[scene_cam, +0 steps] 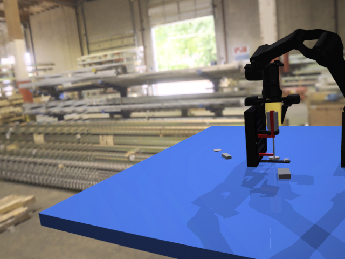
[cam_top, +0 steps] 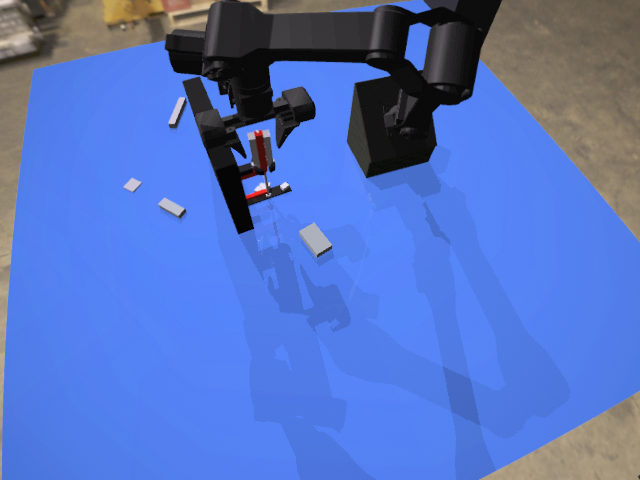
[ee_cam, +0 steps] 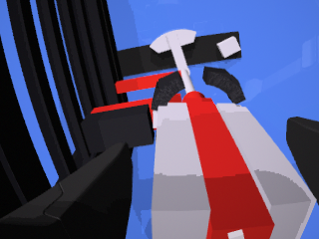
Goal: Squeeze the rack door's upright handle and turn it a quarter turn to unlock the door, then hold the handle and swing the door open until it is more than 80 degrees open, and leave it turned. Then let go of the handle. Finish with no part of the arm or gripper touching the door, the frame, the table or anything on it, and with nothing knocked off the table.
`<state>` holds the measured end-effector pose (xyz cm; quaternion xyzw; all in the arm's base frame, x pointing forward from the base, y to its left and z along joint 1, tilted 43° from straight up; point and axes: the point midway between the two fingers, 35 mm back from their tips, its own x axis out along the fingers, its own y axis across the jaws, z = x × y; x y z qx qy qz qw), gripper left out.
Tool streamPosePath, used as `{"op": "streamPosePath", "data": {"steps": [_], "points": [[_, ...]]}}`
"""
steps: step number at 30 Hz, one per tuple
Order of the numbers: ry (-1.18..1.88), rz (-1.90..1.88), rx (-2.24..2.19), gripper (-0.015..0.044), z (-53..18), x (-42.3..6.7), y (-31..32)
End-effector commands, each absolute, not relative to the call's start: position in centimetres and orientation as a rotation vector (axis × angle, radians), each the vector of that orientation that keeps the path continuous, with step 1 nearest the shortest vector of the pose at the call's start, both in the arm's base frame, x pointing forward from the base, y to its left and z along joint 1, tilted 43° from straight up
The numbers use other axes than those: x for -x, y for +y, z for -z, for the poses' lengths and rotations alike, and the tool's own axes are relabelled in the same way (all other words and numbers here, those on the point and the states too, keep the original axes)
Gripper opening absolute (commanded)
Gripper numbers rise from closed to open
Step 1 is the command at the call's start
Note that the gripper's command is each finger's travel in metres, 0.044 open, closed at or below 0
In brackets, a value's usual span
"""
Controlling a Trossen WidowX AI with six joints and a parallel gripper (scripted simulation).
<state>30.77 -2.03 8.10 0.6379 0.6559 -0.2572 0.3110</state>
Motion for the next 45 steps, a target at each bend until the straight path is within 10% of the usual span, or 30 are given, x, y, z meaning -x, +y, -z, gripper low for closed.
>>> {"op": "streamPosePath", "data": {"steps": [1, 45], "points": [[1.717, 0.833, -1.791, 0.0297, -8.12, -30.86, -1.84], [1.717, 0.833, -1.791, 0.0043, -8.12, -30.86, -1.84]]}}
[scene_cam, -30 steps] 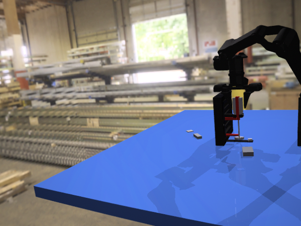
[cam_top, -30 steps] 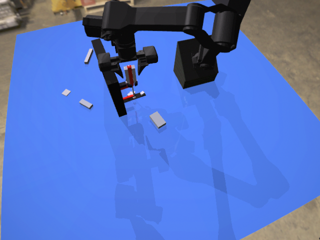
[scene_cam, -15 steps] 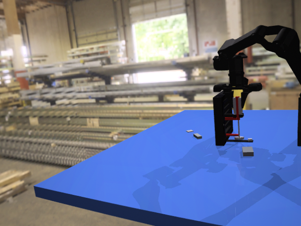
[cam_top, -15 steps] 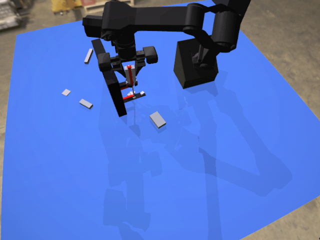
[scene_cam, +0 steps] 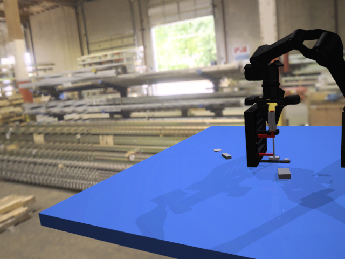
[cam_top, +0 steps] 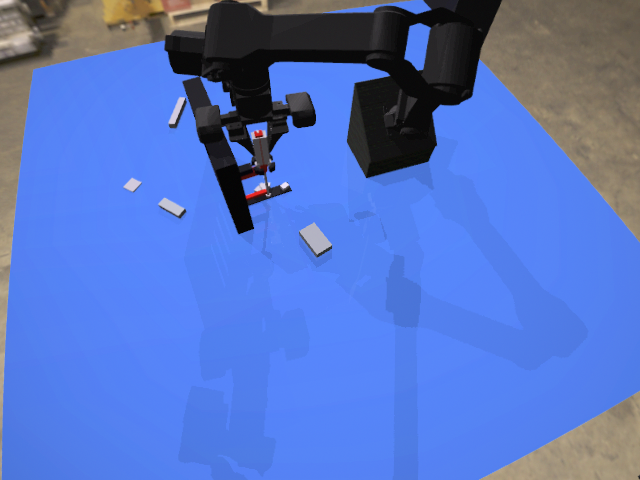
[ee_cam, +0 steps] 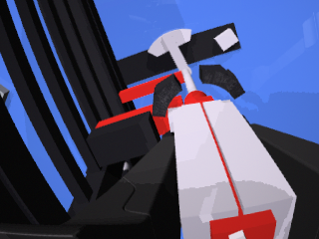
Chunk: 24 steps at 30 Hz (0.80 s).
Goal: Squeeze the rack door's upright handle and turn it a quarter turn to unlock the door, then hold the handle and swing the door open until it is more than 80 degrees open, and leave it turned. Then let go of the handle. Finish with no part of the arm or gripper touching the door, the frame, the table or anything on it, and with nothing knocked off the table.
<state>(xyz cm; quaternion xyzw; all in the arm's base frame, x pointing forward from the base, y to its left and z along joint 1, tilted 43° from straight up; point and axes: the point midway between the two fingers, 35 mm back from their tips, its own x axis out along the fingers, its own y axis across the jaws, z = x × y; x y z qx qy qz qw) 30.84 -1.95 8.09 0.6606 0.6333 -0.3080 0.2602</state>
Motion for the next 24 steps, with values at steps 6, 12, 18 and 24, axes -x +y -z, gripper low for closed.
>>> {"op": "streamPosePath", "data": {"steps": [6, 12, 18, 24], "points": [[1.718, 0.830, -1.789, 0.0024, -8.1, -30.8, -1.8], [1.728, 0.728, -1.720, 0.0024, -7.9, -30.4, -2.0], [1.736, 0.617, -1.642, 0.0024, -7.7, -30.0, -2.3], [1.738, 0.512, -1.566, 0.0024, -7.5, -29.4, -2.5]]}}
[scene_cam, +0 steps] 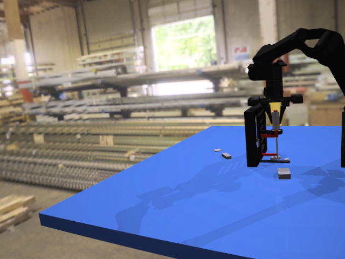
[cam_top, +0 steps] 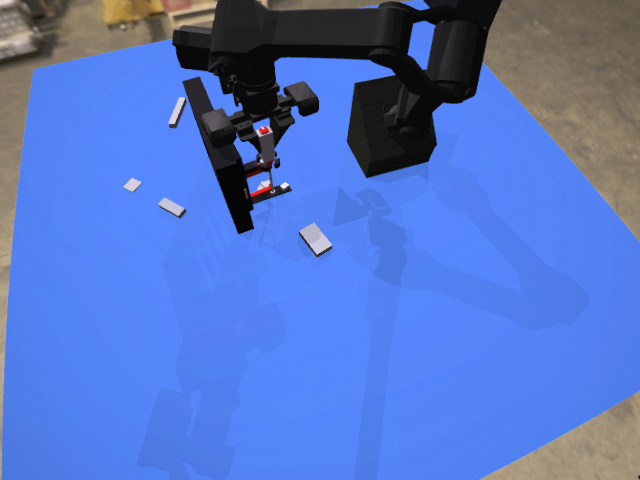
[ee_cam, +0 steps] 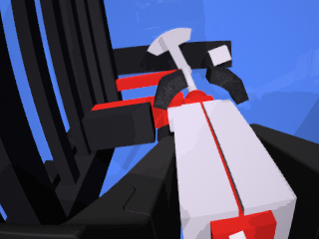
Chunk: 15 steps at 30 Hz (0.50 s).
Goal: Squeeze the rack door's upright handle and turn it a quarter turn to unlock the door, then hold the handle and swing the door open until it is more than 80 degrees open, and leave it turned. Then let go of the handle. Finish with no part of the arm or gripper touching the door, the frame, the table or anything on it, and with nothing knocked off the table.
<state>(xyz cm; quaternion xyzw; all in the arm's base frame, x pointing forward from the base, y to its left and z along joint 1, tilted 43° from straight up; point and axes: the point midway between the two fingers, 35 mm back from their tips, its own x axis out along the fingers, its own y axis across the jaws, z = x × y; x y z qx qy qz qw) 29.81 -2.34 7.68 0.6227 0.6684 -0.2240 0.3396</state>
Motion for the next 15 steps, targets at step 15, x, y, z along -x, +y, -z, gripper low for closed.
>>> {"op": "streamPosePath", "data": {"steps": [15], "points": [[1.729, 0.283, -1.388, 0.0024, -6.5, -27.4, -3.6]]}}
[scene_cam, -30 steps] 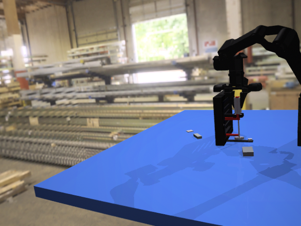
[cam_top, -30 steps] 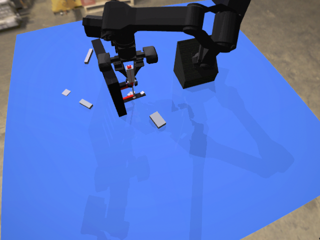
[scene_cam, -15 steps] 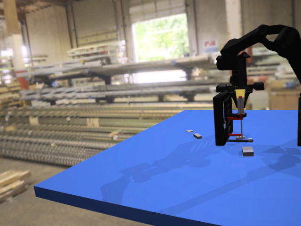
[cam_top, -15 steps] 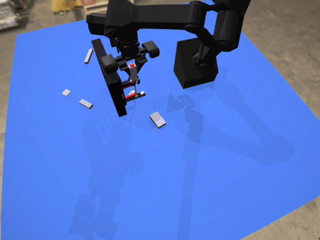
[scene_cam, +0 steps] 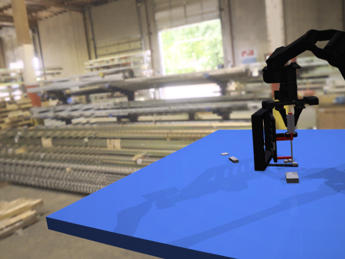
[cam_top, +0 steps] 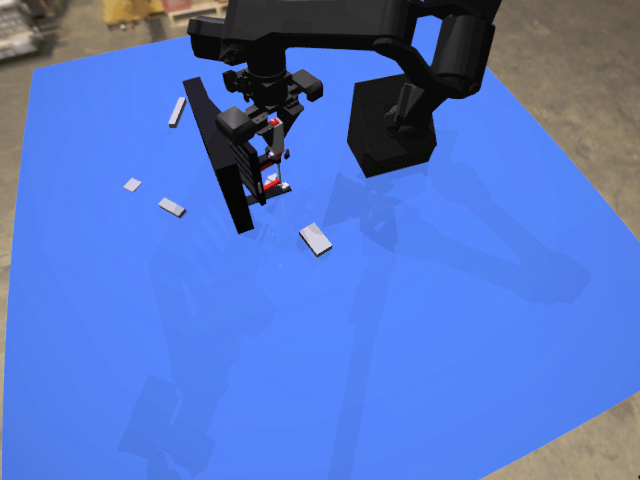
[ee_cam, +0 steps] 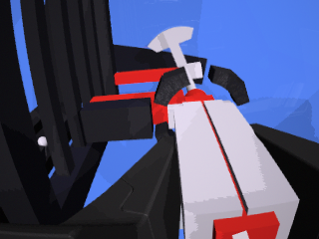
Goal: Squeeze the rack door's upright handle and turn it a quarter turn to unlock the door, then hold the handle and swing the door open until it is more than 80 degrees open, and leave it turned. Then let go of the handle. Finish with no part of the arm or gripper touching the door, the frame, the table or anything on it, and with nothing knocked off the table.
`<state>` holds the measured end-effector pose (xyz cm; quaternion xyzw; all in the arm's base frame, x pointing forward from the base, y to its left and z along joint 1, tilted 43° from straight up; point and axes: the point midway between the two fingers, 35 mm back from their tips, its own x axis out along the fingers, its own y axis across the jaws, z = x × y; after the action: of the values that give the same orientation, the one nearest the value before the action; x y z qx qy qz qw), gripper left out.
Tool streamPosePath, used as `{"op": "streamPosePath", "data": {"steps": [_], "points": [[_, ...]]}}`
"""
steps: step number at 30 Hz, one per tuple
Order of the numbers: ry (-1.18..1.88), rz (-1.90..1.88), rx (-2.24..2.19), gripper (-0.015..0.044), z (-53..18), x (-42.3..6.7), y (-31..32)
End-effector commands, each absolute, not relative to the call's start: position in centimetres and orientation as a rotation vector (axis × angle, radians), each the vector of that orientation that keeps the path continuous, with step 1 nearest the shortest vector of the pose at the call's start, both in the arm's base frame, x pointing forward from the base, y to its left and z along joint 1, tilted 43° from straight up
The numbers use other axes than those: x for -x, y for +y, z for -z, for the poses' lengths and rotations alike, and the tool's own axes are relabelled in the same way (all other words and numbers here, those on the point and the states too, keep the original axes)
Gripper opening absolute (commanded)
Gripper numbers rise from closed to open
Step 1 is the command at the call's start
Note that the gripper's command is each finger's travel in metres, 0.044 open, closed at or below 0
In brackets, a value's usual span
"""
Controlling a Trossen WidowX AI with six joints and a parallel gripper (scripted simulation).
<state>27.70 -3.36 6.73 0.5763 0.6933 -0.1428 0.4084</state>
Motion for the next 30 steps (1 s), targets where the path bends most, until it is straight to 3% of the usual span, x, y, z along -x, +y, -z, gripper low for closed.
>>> {"op": "streamPosePath", "data": {"steps": [1, 30], "points": [[1.728, 0.269, -1.377, 0.0024, -6.4, -27.3, -3.7], [1.669, -0.088, -1.067, 0.0024, -3.2, -23.3, -7.2]]}}
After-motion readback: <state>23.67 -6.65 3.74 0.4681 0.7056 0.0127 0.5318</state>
